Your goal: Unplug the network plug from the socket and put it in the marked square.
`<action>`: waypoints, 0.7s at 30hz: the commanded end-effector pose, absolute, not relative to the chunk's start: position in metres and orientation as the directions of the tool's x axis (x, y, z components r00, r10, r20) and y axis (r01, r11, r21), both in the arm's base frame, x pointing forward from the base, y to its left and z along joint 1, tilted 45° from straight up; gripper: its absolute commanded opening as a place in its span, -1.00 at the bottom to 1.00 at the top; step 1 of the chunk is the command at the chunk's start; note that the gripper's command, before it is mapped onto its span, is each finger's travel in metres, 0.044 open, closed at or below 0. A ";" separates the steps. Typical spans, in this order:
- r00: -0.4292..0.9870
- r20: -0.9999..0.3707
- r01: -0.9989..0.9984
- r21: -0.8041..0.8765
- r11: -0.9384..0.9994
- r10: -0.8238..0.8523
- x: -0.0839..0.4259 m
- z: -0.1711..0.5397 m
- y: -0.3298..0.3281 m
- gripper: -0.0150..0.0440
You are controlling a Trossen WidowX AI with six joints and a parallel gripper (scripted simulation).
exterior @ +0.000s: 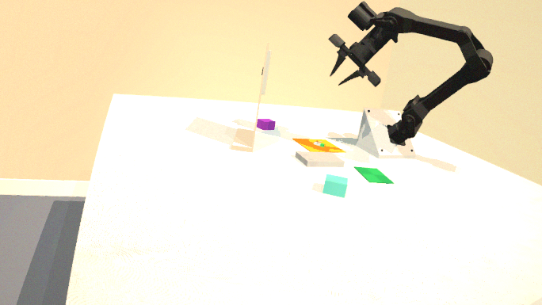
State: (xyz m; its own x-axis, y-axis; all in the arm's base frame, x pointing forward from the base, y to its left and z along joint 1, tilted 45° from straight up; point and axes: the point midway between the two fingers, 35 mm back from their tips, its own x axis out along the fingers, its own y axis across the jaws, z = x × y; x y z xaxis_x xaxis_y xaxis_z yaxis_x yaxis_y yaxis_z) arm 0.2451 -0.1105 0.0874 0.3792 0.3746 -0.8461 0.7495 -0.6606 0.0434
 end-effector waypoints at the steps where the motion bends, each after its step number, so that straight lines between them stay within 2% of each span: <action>1: 0.383 -0.844 0.752 0.049 -0.658 0.376 0.246 0.098 -0.119 0.04; 9: 0.385 -0.843 0.752 0.050 -0.657 0.376 0.246 0.112 -0.131 0.04; 19: 0.385 -0.843 0.752 0.050 -0.657 0.376 0.246 0.112 -0.131 0.93; 21: 0.385 -0.843 0.752 0.050 -0.657 0.376 0.246 0.112 -0.131 1.00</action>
State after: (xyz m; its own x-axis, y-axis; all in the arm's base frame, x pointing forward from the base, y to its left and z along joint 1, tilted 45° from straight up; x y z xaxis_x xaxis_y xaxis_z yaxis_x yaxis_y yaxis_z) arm 0.2452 -0.1312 0.1111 0.3832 0.3748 -0.8442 0.7495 -0.6603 0.0470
